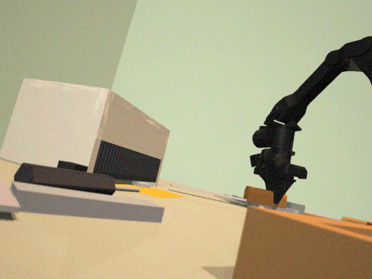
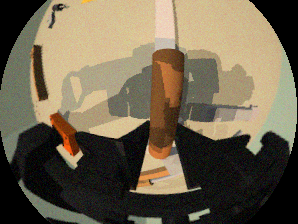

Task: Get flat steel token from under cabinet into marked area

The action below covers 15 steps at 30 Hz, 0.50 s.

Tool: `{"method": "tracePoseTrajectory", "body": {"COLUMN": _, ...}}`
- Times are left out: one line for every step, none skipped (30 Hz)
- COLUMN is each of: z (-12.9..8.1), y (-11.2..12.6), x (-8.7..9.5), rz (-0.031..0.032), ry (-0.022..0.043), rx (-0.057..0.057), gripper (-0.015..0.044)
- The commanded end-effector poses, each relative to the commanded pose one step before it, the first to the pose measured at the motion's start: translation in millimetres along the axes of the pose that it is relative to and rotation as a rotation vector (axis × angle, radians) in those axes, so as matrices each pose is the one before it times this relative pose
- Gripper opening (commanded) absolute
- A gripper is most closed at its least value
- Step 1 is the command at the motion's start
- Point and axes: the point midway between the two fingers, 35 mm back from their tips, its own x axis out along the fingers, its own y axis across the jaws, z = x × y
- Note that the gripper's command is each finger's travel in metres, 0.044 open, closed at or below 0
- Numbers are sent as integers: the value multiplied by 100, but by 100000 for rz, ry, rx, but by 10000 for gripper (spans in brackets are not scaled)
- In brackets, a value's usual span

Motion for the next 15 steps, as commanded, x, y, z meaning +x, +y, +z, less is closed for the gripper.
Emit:
{"method": "tracePoseTrajectory", "body": {"z": 63, "y": -545, "x": -450, "rz": -2368, "ry": -445, "rx": -3543, "gripper": 0}}
{"method": "tracePoseTrajectory", "body": {"z": 0, "y": 2, "x": 0, "rz": 0, "ry": 0, "rx": -786, "gripper": 0}}
{"method": "tracePoseTrajectory", "body": {"z": 0, "y": 2, "x": 0, "rz": 0, "ry": 0, "rx": -786, "gripper": 0}}
{"method": "tracePoseTrajectory", "body": {"z": 0, "y": 2, "x": 0, "rz": 0, "ry": 0, "rx": -786, "gripper": 0}}
{"method": "tracePoseTrajectory", "body": {"z": 23, "y": 1, "x": 0, "rz": 0, "ry": -2, "rx": -34, "gripper": 0}}
{"method": "tracePoseTrajectory", "body": {"z": 46, "y": 3, "x": 0, "rz": 0, "ry": -5, "rx": -68, "gripper": 0}}
{"method": "tracePoseTrajectory", "body": {"z": 66, "y": 4, "x": 0, "rz": 0, "ry": -7, "rx": -98, "gripper": 0}}
{"method": "tracePoseTrajectory", "body": {"z": 87, "y": 6, "x": 0, "rz": 0, "ry": -9, "rx": -128, "gripper": 0}}
{"method": "tracePoseTrajectory", "body": {"z": 109, "y": 8, "x": 0, "rz": 1, "ry": -11, "rx": -159, "gripper": 0}}
{"method": "tracePoseTrajectory", "body": {"z": 123, "y": 8, "x": -1, "rz": 1, "ry": -13, "rx": -177, "gripper": 0}}
{"method": "tracePoseTrajectory", "body": {"z": 135, "y": 9, "x": -1, "rz": 1, "ry": -14, "rx": -190, "gripper": 0}}
{"method": "tracePoseTrajectory", "body": {"z": 143, "y": 10, "x": -1, "rz": 1, "ry": -15, "rx": -196, "gripper": 0}}
{"method": "tracePoseTrajectory", "body": {"z": 140, "y": 9, "x": -1, "rz": 1, "ry": -14, "rx": -184, "gripper": 0}}
{"method": "tracePoseTrajectory", "body": {"z": 136, "y": 9, "x": -1, "rz": 1, "ry": -14, "rx": -170, "gripper": 0}}
{"method": "tracePoseTrajectory", "body": {"z": 144, "y": 8, "x": -1, "rz": 1, "ry": -15, "rx": -168, "gripper": 0}}
